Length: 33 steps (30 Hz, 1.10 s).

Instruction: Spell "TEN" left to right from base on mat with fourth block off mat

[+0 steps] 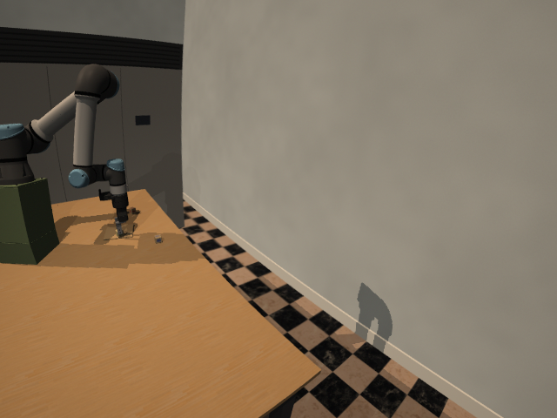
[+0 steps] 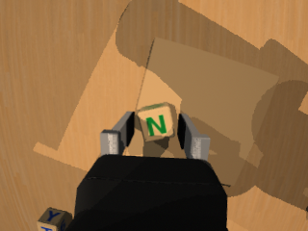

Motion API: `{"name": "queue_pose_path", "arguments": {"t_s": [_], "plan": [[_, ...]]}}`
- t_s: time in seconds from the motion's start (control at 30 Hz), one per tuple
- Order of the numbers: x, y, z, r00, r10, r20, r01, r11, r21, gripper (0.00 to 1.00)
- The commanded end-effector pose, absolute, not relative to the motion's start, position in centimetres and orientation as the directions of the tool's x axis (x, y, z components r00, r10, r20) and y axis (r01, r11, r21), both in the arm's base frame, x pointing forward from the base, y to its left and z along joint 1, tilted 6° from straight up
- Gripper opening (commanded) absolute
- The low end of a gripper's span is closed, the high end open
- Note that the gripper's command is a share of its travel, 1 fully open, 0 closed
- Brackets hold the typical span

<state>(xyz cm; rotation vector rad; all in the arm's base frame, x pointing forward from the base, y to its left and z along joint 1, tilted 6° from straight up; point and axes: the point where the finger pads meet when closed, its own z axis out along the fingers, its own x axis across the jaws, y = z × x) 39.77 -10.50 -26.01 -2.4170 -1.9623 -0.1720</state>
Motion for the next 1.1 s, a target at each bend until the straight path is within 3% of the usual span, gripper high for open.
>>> {"name": "queue_pose_path", "arguments": {"t_s": [0.0,0.77,0.8,1.07], "plan": [[39.7,-10.7,-23.7,0.202,0.974,0.099,0.977,-0.208,0.053,0.87],[39.3,-11.2,-18.9,0.202,0.974,0.099,0.977,-0.208,0.053,0.87],[39.3,-11.2,-18.9,0.202,0.974,0.099,0.977,-0.208,0.053,1.0],[39.3,-11.2,-18.9,0.202,0.974,0.099,0.977,-0.208,0.053,1.0]]}}
